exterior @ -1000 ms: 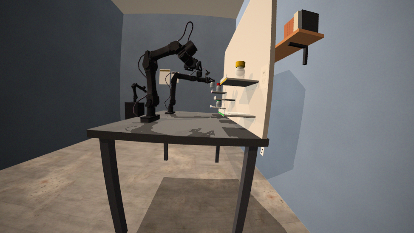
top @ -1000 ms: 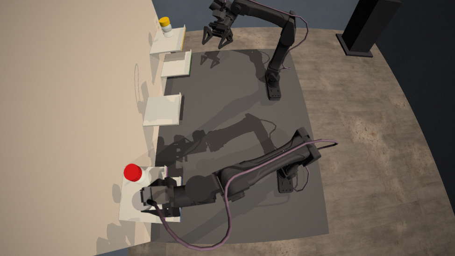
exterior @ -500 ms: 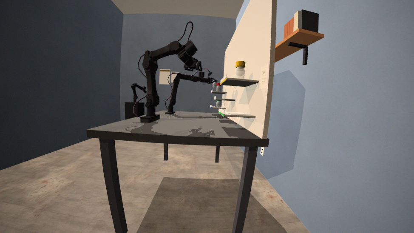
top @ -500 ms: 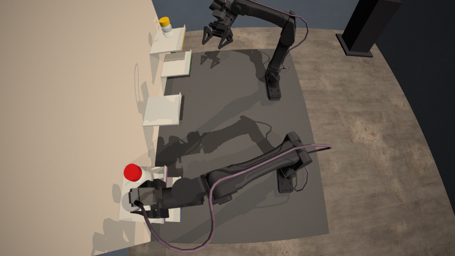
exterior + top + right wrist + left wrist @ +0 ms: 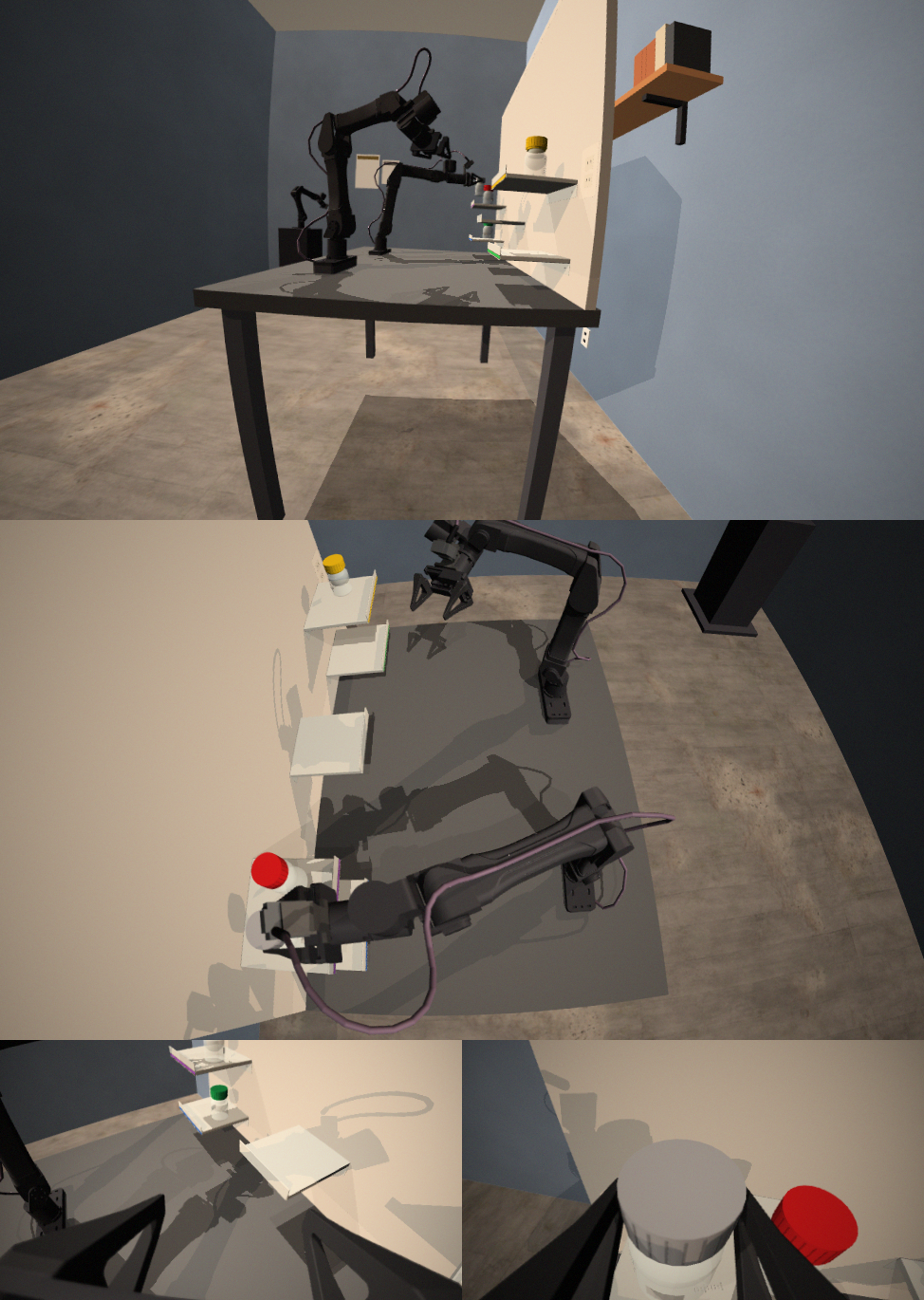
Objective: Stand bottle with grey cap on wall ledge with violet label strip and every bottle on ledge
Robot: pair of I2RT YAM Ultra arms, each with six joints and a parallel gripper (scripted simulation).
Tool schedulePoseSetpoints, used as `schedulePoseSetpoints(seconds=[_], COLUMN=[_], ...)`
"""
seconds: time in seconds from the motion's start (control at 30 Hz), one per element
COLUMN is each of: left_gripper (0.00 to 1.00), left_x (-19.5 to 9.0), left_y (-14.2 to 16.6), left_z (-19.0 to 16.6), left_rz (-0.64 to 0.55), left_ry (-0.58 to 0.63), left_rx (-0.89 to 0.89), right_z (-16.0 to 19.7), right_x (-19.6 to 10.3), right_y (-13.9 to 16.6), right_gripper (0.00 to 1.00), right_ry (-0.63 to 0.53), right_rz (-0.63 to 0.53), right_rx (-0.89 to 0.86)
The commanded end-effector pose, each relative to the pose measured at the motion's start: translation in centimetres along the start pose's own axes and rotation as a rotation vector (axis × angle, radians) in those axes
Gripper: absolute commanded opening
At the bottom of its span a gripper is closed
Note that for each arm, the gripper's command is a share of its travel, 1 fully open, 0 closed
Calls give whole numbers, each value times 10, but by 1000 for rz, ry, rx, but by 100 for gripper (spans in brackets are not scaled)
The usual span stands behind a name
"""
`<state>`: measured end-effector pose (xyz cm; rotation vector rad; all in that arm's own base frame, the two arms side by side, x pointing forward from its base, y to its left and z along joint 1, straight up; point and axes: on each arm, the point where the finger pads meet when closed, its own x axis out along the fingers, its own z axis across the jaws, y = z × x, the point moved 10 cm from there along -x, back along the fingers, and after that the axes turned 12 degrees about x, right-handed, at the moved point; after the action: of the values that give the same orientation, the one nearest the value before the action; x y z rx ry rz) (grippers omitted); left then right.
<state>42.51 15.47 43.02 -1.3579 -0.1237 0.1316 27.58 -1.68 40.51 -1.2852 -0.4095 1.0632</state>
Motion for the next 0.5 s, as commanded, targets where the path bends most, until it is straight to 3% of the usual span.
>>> schedulePoseSetpoints(seconds=[0.0, 0.1, 0.47], left_gripper=[50, 50, 50], left_x=[-1, 6, 3], left_y=[-25, -12, -16], left_z=[1, -4, -4], left_rz=[-93, -59, -68], left_ry=[-24, -4, -6], left_rx=[26, 18, 20], right_z=[5, 5, 5], right_x=[-4, -4, -4], right_y=[-8, -8, -8], right_gripper=[88, 88, 88], right_ry=[-14, -14, -14], right_rz=[-17, -17, -17], right_rx=[-21, -21, -21])
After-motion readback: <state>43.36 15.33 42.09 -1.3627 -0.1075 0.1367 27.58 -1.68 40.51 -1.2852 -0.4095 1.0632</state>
